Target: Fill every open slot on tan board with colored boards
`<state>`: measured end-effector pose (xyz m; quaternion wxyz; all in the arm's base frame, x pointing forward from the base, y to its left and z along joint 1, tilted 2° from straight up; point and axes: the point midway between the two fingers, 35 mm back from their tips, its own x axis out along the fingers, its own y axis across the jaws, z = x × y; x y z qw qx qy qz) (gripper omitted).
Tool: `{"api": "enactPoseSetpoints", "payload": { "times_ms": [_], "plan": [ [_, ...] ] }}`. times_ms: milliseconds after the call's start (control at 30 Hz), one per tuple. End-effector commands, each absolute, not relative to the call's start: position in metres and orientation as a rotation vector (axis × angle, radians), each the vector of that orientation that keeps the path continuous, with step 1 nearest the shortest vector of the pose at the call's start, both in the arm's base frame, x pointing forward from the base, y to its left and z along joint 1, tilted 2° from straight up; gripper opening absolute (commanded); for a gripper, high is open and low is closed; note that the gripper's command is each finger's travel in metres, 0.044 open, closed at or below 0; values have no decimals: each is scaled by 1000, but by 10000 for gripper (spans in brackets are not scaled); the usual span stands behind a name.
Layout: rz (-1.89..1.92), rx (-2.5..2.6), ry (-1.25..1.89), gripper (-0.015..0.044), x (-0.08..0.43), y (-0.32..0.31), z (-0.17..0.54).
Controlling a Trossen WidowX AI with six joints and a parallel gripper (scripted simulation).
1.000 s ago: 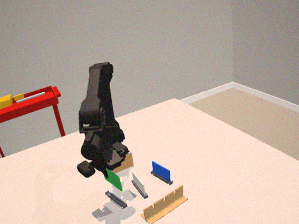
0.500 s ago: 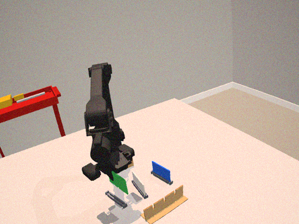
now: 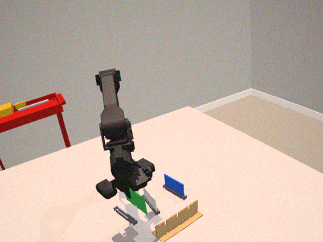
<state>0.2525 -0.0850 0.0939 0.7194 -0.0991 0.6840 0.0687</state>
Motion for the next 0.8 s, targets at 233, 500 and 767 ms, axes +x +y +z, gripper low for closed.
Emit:
{"api": "enactPoseSetpoints", "payload": {
  "times_ms": [233,500,767],
  "plan": [
    [126,-195,1508,0,275,-72,97],
    [112,-177,1507,0,291,-60,97],
    [97,-158,1506,0,306,-46,96]
  ]
}}
